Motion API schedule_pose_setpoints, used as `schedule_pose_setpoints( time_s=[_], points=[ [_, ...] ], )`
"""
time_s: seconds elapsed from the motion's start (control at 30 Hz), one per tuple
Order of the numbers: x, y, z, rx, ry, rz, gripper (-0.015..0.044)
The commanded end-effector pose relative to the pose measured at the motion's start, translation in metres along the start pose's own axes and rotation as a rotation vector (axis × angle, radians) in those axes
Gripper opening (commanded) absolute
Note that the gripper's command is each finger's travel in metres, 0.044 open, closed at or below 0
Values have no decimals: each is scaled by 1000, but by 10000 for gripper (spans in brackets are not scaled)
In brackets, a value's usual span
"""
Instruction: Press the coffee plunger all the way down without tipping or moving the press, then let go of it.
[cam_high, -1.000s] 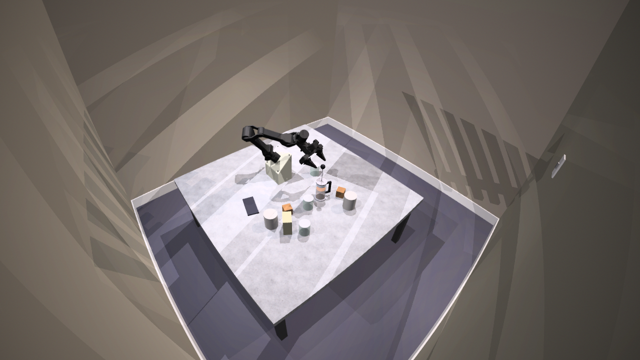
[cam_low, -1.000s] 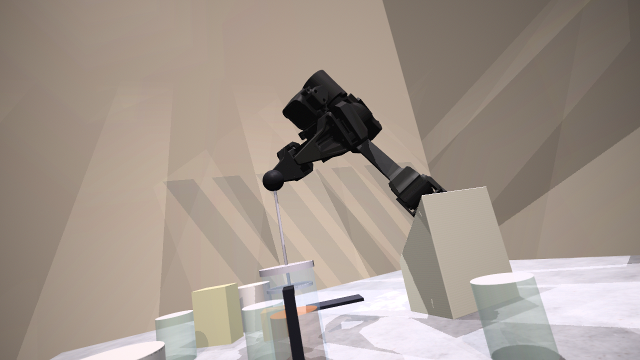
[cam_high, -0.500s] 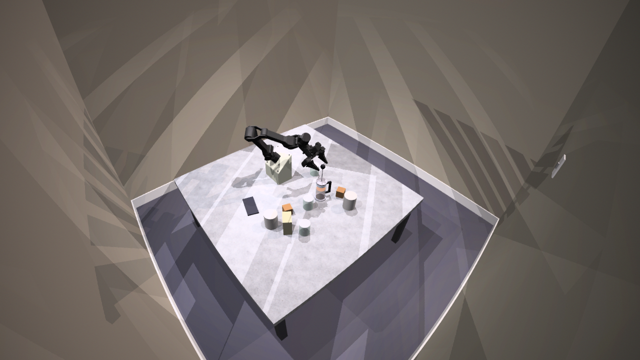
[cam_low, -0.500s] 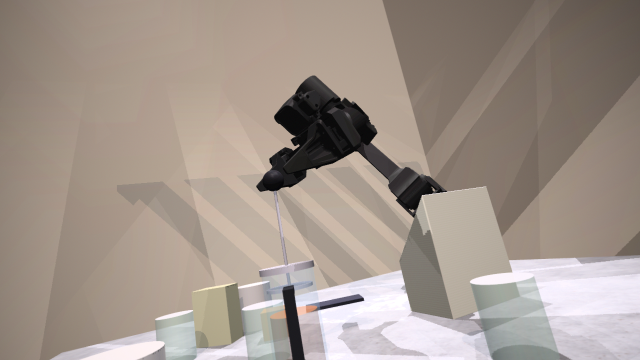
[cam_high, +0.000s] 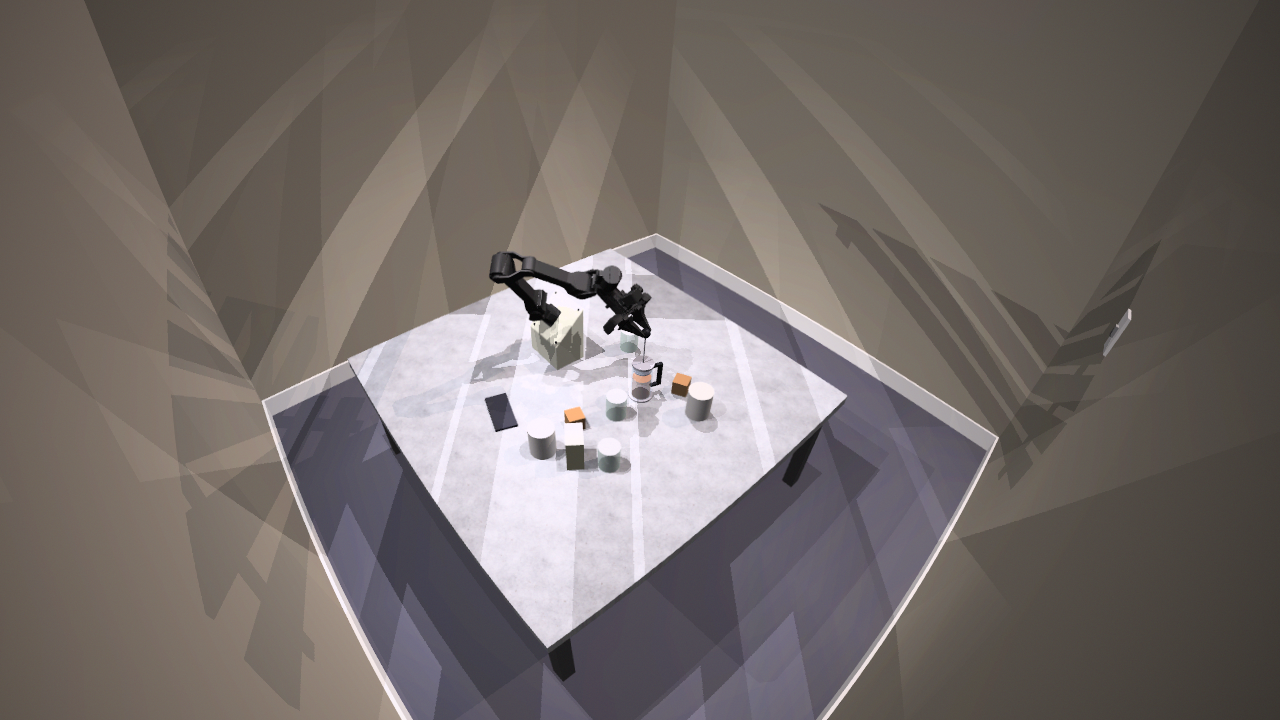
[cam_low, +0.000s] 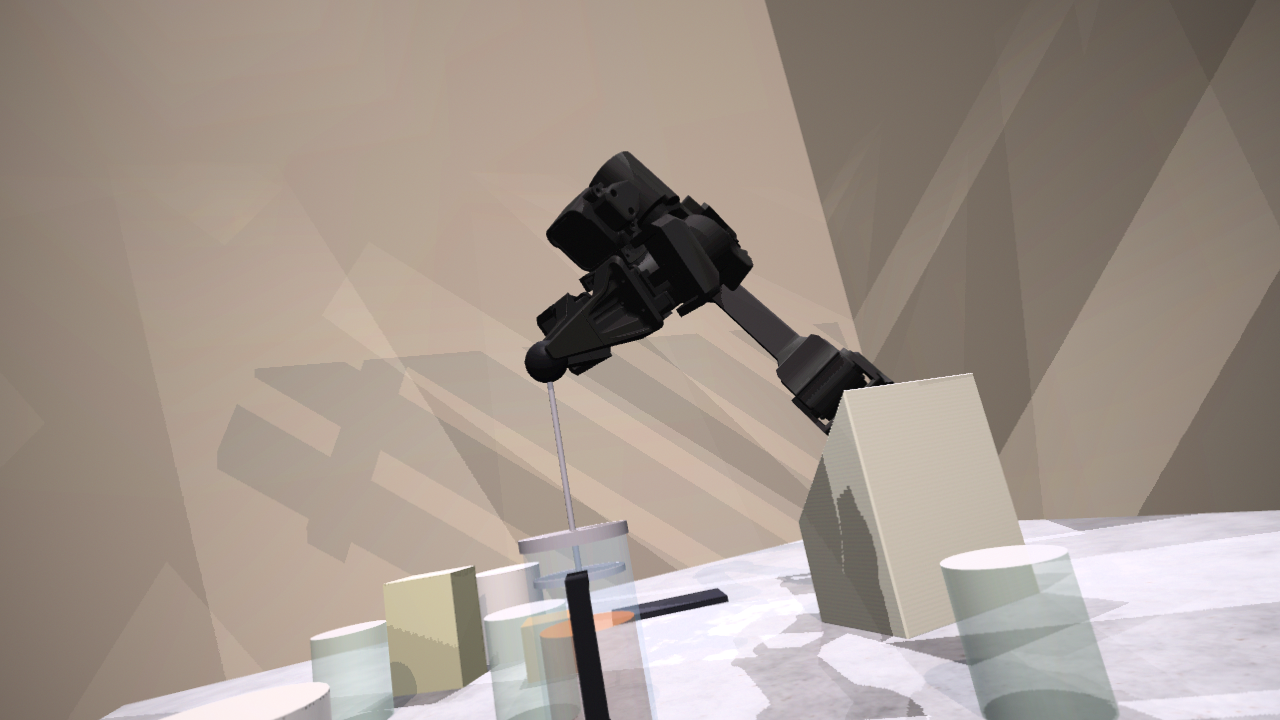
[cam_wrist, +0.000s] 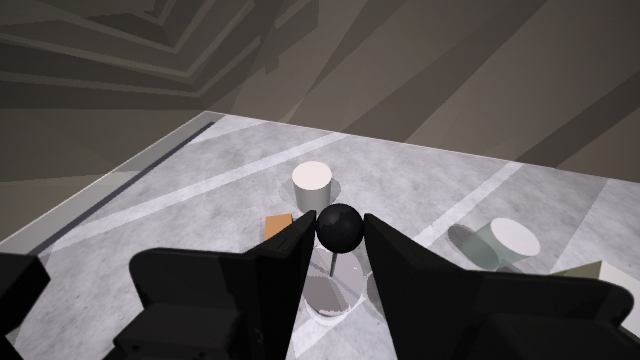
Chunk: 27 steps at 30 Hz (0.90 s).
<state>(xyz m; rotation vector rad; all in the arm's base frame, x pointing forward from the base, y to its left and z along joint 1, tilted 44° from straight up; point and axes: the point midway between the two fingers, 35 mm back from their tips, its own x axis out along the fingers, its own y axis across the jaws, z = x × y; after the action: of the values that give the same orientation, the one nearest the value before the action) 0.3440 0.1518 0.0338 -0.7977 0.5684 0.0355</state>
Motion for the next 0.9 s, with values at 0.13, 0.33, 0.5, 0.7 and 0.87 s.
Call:
schedule_pose_setpoints(
  time_s=[0.13, 0.33, 0.5, 0.7, 0.87],
  points=[
    [0, 0, 1, -2, -3, 1, 115],
    [5, 1, -5, -1, -2, 2, 115],
    [10, 1, -11, -1, -1, 3, 115],
    [17, 2, -19, -1, 0, 3, 115],
    [22, 2, -25, -1, 0, 4, 115]
  ],
)
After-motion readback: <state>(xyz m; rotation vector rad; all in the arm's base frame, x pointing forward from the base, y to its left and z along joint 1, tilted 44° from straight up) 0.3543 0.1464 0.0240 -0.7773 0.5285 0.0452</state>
